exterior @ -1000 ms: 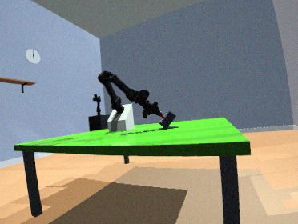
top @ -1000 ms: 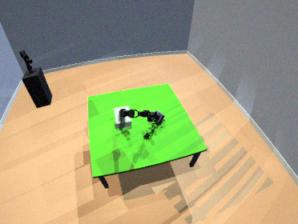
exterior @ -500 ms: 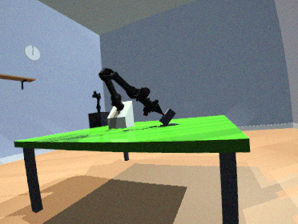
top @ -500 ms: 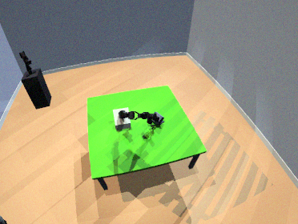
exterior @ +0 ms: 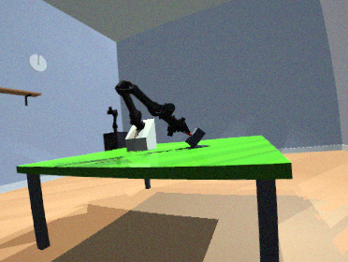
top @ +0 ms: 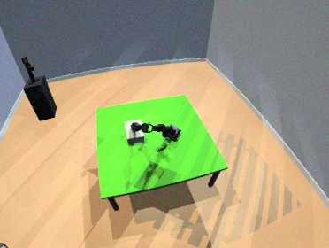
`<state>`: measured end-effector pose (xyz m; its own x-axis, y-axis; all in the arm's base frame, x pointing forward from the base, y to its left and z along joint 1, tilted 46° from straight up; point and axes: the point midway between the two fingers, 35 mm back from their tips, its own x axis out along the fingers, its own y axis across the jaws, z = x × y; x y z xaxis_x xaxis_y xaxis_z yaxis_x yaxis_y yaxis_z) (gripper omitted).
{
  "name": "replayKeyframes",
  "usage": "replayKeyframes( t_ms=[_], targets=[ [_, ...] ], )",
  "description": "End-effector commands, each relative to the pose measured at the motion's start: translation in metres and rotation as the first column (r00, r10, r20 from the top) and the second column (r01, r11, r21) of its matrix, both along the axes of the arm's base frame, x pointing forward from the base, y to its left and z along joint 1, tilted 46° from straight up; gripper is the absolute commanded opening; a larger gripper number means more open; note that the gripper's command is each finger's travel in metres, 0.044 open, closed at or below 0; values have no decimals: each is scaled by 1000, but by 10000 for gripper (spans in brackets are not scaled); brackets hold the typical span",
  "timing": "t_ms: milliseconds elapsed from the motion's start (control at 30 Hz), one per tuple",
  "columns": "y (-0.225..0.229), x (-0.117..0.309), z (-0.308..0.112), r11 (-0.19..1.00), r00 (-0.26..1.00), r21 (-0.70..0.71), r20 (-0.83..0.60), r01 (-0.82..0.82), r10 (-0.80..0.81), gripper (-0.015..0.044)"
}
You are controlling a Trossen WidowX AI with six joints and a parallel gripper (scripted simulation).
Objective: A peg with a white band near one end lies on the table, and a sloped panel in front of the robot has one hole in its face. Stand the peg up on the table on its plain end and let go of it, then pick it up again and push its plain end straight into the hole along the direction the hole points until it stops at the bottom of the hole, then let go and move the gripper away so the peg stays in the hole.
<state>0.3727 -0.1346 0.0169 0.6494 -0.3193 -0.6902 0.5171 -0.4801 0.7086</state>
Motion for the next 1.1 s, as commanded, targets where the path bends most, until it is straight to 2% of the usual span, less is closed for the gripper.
replayKeyframes(
  t_ms=[0,267,1067],
  targets=[
    [0,0,0,1000,1000,0,0,0,0,236],
    [1,-1,2,1000,1000,0,-1,-1,1,440],
    [8,-14,22,1000,1000,2,-4,-4,4,440]
  ],
)
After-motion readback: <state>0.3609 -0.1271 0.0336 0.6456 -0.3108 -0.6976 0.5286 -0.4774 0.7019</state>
